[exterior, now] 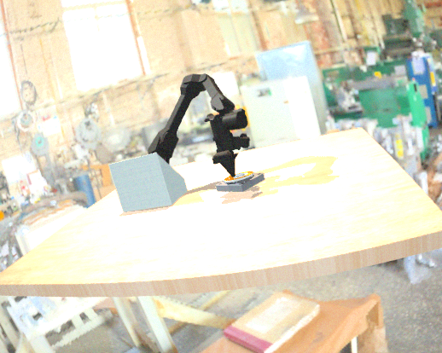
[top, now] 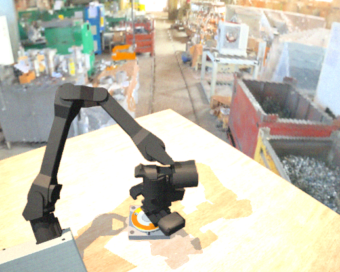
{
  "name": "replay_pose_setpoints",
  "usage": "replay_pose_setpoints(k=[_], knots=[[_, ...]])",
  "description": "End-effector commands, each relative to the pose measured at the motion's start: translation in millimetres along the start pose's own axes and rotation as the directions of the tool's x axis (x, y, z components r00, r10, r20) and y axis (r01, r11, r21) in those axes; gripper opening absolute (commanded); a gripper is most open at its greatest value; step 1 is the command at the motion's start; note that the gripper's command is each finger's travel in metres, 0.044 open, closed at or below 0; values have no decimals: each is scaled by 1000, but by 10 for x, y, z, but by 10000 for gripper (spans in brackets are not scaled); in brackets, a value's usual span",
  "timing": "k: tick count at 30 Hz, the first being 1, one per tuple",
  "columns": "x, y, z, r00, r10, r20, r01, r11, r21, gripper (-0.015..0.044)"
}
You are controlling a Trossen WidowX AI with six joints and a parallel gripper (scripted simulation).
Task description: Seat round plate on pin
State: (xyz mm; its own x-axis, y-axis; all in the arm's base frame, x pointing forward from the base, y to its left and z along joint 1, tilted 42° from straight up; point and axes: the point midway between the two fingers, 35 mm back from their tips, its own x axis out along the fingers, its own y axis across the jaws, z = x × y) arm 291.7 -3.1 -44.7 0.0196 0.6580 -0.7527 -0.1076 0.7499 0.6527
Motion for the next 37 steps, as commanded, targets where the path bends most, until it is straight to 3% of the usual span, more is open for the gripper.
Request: replay_pose_setpoints(k=[1,8,16,37], knots=[[24,11,-74,1000,4,-13,-4,1000,7,0],[-4,13,-91,1000,4,-13,-4,1000,7,0],[-424,21,-125,1000,2,-14,-2,1000,7,0],[-356,14,-126,1000,6,-12,-6,1000,14,0]])
